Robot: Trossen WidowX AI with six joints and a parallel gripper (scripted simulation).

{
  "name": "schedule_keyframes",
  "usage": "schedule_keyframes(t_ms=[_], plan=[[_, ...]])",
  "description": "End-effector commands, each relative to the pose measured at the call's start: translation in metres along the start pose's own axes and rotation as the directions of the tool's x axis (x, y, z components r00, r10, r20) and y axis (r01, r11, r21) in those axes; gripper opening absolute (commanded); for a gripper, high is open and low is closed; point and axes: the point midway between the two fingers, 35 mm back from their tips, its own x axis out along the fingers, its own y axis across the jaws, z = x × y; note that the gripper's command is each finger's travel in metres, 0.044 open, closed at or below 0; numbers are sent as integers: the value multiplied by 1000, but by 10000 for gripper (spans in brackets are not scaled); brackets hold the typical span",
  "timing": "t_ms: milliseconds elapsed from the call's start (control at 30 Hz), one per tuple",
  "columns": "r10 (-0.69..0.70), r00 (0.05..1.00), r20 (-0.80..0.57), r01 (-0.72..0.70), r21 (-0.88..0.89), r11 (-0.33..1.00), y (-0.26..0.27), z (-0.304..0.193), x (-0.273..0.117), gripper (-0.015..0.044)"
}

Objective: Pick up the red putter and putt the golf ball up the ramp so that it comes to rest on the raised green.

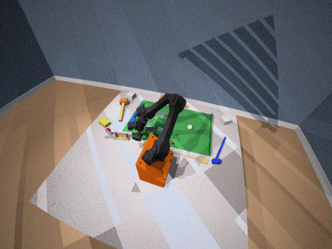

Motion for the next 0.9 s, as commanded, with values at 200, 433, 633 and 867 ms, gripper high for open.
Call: schedule_keyframes(t_ms=[200,433,633,867], plan=[[1,1000,-1,-1,0,1000,0,-3,9,414],[1,1000,-1,-1,0,1000,0,-3,9,230],[1,1000,-1,-1,0,1000,0,-3,9,72],[1,1000,-1,-1,0,1000,0,-3,9,6]])
